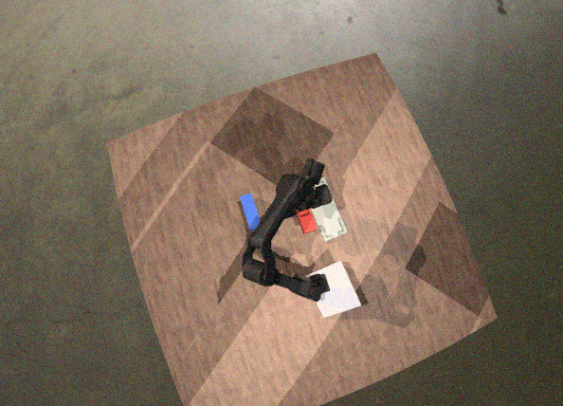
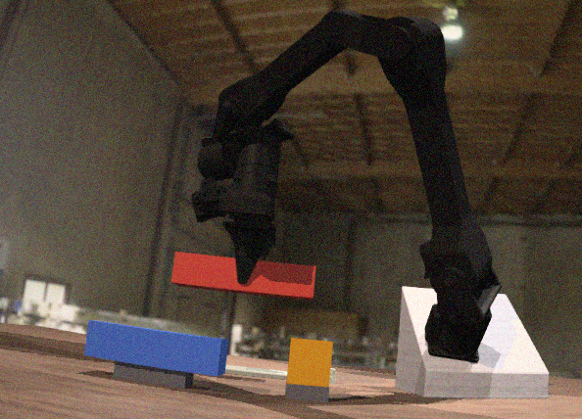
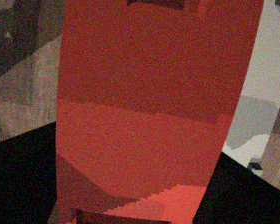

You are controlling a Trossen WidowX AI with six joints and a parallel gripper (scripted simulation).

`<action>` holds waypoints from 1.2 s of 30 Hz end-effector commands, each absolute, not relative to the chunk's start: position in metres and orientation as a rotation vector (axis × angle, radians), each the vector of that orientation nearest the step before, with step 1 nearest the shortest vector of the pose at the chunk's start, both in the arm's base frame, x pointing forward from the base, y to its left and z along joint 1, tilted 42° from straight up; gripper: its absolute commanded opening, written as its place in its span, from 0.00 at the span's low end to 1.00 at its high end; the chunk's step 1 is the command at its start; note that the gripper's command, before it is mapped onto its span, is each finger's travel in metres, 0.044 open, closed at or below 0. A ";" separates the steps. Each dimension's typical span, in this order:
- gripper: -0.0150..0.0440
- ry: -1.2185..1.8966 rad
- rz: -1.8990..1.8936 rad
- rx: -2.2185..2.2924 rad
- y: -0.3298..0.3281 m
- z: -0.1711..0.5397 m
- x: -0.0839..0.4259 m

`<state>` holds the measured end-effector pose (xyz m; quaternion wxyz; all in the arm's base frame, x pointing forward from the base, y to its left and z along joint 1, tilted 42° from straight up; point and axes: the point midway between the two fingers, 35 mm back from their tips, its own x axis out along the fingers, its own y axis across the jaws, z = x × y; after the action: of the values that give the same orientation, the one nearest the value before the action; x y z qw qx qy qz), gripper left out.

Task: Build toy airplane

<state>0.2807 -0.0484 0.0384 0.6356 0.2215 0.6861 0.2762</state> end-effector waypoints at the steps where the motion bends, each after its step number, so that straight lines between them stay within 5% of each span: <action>1: 0.25 1.565 0.637 0.495 -0.055 0.025 0.280; 30: 0.25 1.533 0.694 0.436 -0.086 -0.058 0.272; 36: 0.52 1.533 0.694 0.436 -0.086 -0.058 0.272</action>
<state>0.2728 -0.0844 -0.0564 0.6446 0.1943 0.6737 0.3049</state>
